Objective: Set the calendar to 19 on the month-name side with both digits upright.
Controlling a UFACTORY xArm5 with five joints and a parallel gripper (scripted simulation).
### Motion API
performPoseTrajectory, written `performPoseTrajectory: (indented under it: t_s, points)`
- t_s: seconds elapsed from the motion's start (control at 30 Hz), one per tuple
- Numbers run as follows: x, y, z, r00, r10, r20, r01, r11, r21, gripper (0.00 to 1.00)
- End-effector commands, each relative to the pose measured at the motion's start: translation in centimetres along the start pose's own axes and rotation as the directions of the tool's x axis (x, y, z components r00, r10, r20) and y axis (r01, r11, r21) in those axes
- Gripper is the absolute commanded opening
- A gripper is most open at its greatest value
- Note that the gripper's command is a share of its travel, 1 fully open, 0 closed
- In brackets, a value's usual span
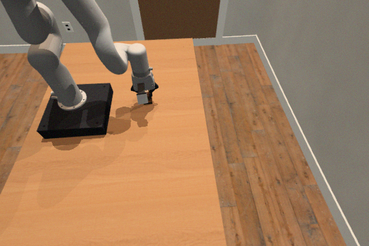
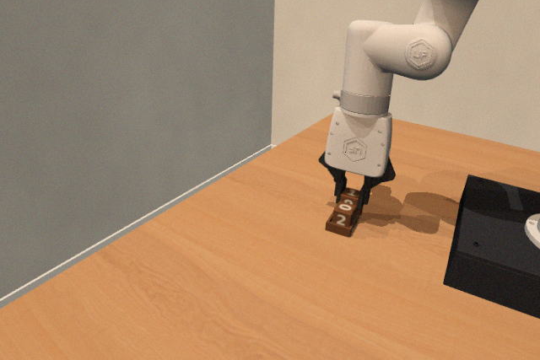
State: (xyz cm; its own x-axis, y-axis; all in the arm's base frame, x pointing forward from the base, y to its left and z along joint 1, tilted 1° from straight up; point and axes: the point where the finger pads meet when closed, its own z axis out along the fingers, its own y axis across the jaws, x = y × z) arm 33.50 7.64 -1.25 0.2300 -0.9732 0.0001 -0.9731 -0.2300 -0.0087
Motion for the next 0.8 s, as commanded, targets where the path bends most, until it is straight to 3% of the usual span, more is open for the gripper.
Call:
performPoseTrajectory:
  t_s: [0.0, 0.77]
  points:
    - [0.0, -0.11, -0.01, 1.0, 0.0, 0.0, 0.0, 1.0, 0.003, 0.29]
    - [0.03, -0.11, 0.81, 1.0, 0.0, 0.0, 0.0, 1.0, 0.003, 0.29]
